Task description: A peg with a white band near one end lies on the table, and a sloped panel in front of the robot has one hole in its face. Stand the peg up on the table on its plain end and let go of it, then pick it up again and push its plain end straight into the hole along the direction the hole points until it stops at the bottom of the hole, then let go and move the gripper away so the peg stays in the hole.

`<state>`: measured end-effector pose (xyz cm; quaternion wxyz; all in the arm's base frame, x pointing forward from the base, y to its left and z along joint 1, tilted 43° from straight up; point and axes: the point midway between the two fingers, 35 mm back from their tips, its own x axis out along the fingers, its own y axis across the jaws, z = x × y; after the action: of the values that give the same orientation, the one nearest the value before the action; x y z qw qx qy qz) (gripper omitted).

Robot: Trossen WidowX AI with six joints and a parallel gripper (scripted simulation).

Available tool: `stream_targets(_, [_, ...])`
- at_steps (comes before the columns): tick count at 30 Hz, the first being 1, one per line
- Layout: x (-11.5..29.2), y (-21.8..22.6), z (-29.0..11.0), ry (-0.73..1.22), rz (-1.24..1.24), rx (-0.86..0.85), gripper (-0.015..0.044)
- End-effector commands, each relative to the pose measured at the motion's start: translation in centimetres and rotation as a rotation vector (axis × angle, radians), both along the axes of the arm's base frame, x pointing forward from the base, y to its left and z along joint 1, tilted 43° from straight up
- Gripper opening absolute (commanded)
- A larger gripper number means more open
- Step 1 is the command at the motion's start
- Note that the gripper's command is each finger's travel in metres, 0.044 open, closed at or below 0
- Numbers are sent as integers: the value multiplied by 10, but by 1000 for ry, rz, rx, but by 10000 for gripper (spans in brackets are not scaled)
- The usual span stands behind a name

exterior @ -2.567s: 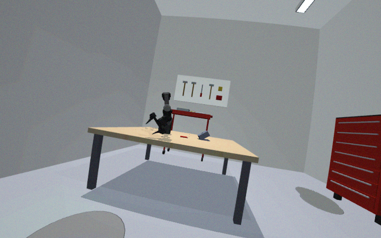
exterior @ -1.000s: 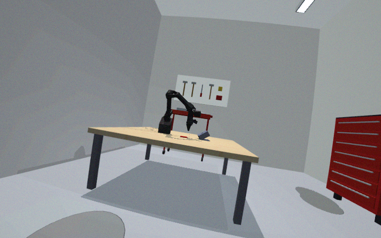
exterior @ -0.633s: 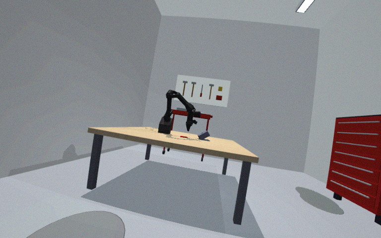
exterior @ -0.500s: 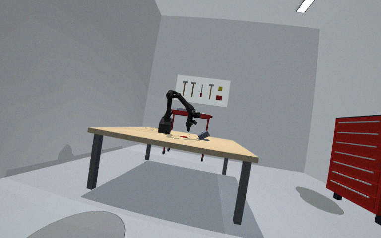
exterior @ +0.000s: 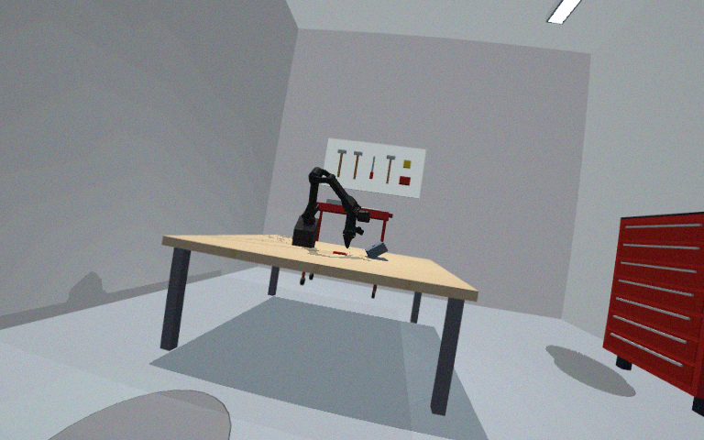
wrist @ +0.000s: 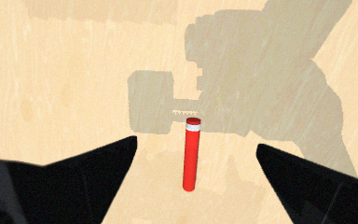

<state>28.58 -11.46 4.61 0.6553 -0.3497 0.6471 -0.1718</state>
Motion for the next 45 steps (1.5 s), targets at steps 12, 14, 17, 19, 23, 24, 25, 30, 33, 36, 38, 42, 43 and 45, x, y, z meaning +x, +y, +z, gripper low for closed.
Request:
stream_targets(12, [0, -17, -19, 7, 3, 3, 440])
stream_targets(14, [0, -19, -21, 7, 3, 2, 440])
stream_targets(17, [0, -22, -24, 7, 4, 1, 440])
stream_targets(19, [0, -25, -26, 7, 4, 0, 440])
stream_targets(23, [0, -27, -27, 8, 4, -1, 414])
stream_targets(24, [0, -27, -27, 8, 4, -1, 387])
stream_targets(25, [0, -27, -27, 8, 4, -1, 361])
stream_targets(30, [0, -27, -27, 8, 4, -1, 230])
stream_targets(33, [0, -27, -27, 8, 4, -1, 151])
stream_targets(36, [0, -27, -27, 8, 4, -1, 110])
stream_targets(38, [0, -27, -27, 8, 4, -1, 110])
stream_targets(42, [0, -27, -27, 8, 4, -1, 110])
stream_targets(43, [0, -27, -27, 8, 4, -1, 110])
stream_targets(45, [0, -27, -27, 8, 4, -1, 103])
